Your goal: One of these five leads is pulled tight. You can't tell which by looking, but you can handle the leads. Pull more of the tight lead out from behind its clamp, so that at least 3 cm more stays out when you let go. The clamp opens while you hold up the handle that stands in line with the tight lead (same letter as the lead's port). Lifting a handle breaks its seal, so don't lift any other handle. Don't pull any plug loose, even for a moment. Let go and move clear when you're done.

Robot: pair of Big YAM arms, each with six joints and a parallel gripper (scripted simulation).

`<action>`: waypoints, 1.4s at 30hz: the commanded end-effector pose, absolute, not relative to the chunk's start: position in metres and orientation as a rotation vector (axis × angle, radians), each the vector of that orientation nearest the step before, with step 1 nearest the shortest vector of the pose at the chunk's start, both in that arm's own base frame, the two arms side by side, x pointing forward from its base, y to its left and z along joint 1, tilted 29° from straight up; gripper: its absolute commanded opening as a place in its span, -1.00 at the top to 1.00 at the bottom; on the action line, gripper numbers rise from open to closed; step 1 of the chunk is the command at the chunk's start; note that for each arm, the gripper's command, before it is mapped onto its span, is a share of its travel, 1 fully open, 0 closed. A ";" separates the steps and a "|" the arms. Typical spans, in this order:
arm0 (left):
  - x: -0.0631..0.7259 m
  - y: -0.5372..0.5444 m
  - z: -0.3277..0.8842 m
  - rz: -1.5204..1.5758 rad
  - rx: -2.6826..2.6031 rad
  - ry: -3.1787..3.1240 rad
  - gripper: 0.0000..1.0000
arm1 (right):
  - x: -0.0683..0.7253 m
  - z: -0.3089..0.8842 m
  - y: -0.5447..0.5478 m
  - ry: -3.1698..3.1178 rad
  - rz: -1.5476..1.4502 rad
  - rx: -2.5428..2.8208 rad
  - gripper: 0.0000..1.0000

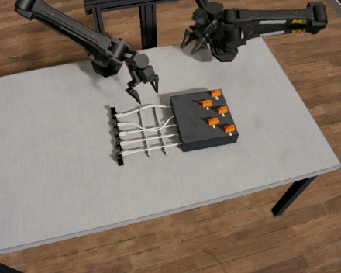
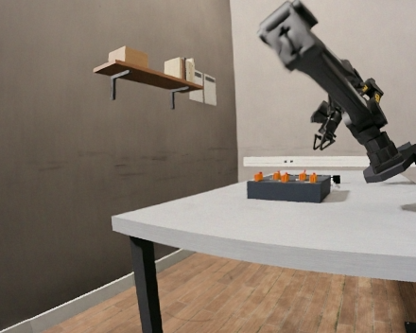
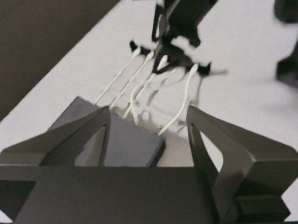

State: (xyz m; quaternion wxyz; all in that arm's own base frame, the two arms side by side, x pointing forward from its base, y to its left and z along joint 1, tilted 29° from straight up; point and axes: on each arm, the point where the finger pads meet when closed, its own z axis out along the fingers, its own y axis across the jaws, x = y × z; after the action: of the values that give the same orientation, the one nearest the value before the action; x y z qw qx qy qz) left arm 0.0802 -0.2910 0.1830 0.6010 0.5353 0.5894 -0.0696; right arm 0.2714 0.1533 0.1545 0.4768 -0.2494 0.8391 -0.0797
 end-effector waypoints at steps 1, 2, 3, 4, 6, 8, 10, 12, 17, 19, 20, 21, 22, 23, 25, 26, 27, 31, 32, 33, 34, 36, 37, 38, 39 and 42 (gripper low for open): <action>0.061 -0.292 0.198 -0.298 1.137 1.350 -0.28 | 0.272 0.163 0.161 2.030 -0.157 -0.548 -1.00; 0.061 -0.290 0.194 -0.302 1.135 1.348 -0.28 | 0.273 0.164 0.160 2.028 -0.158 -0.546 -1.00; 0.058 -0.295 0.206 -0.322 1.118 1.345 -0.28 | 0.275 0.164 0.157 2.032 -0.165 -0.534 -1.00; 0.056 -0.294 0.207 -0.329 1.114 1.341 -0.28 | 0.275 0.164 0.157 2.032 -0.166 -0.535 -1.00; 0.056 -0.294 0.207 -0.329 1.114 1.341 -0.28 | 0.275 0.164 0.157 2.032 -0.166 -0.535 -1.00; 0.056 -0.294 0.207 -0.318 1.123 1.332 -0.28 | 0.275 0.163 0.158 2.032 -0.163 -0.536 -1.00; 0.056 -0.294 0.207 -0.318 1.123 1.332 -0.28 | 0.275 0.163 0.158 2.032 -0.163 -0.536 -1.00; 0.056 -0.294 0.207 -0.319 1.123 1.332 -0.28 | 0.275 0.163 0.158 2.032 -0.163 -0.536 -1.00; 0.071 -0.299 0.219 -0.296 1.081 1.369 -0.28 | 0.283 0.183 0.148 2.007 -0.192 -0.538 -1.00; 0.084 -0.299 0.220 -0.265 1.071 1.392 -0.28 | 0.288 0.190 0.137 2.006 -0.216 -0.537 -1.00; 0.092 -0.299 0.222 -0.252 1.056 1.407 -0.28 | 0.292 0.195 0.130 2.001 -0.225 -0.529 -1.00; 0.100 -0.299 0.225 -0.239 1.042 1.422 -0.28 | 0.296 0.201 0.123 1.996 -0.231 -0.517 -1.00; 0.100 -0.299 0.225 -0.239 1.042 1.422 -0.28 | 0.296 0.201 0.123 1.996 -0.231 -0.517 -1.00; 0.100 -0.299 0.225 -0.239 1.042 1.422 -0.28 | 0.296 0.201 0.123 1.996 -0.231 -0.517 -1.00; 0.122 -0.299 0.234 -0.215 0.997 1.453 -0.28 | 0.306 0.216 0.108 1.980 -0.232 -0.476 -1.00; 0.137 -0.297 0.238 -0.200 0.970 1.478 -0.28 | 0.312 0.225 0.098 1.975 -0.234 -0.452 -1.00; 0.152 -0.294 0.240 -0.175 0.954 1.505 -0.28 | 0.319 0.236 0.088 1.960 -0.231 -0.422 -1.00; 0.193 -0.289 0.258 -0.151 0.885 1.561 -0.28 | 0.341 0.259 0.055 1.957 -0.234 -0.349 -1.00; 0.205 -0.283 0.265 -0.144 0.855 1.572 -0.28 | 0.345 0.266 0.048 1.952 -0.233 -0.332 -1.00; 0.217 -0.278 0.269 -0.131 0.833 1.589 -0.28 | 0.349 0.272 0.040 1.947 -0.232 -0.315 -1.00; 0.230 -0.272 0.273 -0.119 0.810 1.605 -0.28 | 0.354 0.278 0.033 1.942 -0.231 -0.299 -1.00; 0.255 -0.259 0.280 -0.093 0.763 1.636 -0.28 | 0.362 0.291 0.019 1.932 -0.228 -0.267 -1.00; 0.267 -0.250 0.282 -0.074 0.745 1.660 -0.28 | 0.366 0.297 0.012 1.926 -0.226 -0.252 -1.00; 0.279 -0.241 0.285 -0.060 0.719 1.677 -0.28 | 0.369 0.303 0.006 1.921 -0.225 -0.238 -1.00; 0.279 -0.241 0.285 -0.060 0.719 1.677 -0.28 | 0.369 0.303 0.006 1.921 -0.225 -0.238 -1.00; 0.308 -0.216 0.297 -0.019 0.646 1.701 -0.28 | 0.377 0.315 -0.008 1.910 -0.224 -0.209 -1.00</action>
State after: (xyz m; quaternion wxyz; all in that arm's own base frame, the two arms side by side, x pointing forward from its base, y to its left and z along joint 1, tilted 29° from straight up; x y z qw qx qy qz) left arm 0.2698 -0.2258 0.2633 0.6053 0.3177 0.7296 -0.0189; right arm 0.3543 0.0024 0.2744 0.5428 -0.0961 0.8297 -0.0882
